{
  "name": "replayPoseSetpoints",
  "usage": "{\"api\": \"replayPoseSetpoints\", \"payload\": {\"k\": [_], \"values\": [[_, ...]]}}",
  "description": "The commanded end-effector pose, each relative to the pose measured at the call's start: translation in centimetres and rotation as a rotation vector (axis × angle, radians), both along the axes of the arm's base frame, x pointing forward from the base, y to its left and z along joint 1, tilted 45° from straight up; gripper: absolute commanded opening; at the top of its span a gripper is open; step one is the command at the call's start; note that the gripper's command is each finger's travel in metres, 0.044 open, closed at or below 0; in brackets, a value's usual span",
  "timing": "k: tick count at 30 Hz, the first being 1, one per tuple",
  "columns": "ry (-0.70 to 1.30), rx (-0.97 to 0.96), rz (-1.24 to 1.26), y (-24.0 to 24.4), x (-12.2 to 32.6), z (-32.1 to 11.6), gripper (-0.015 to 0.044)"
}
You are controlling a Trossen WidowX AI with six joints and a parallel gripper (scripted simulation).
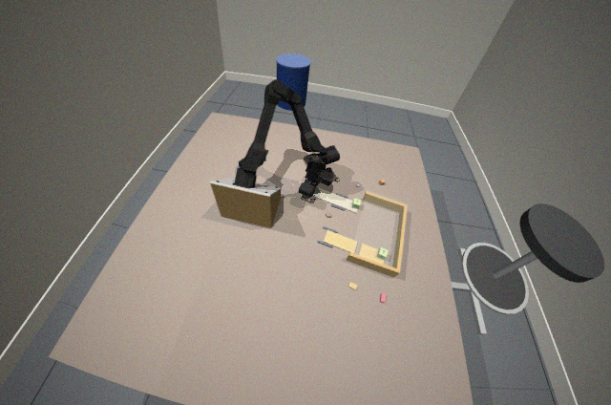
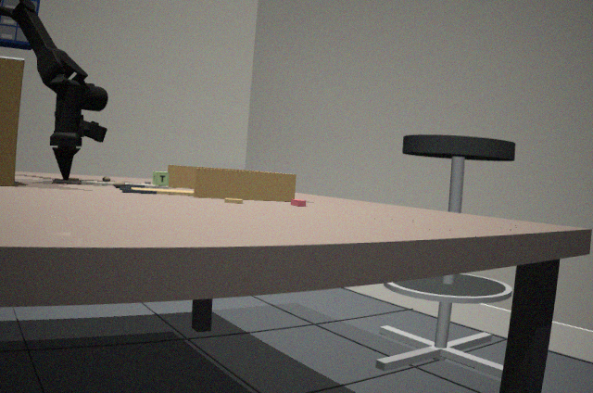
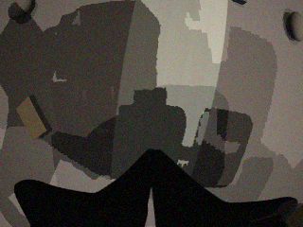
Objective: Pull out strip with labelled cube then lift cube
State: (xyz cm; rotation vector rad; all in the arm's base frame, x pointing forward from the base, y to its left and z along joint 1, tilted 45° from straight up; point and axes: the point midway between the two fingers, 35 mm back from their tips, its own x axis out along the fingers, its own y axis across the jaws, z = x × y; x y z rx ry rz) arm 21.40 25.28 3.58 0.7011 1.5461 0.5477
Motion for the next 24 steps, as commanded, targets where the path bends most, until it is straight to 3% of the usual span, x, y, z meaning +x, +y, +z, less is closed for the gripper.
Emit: {"api": "replayPoseSetpoints", "payload": {"k": [1, 24], "values": [[0.024, -0.01, 0.025, 0.29, -1.65, -0.56, 0.0], [0.024, -0.01, 0.025, 0.3, -2.06, -0.51, 0.0]]}}
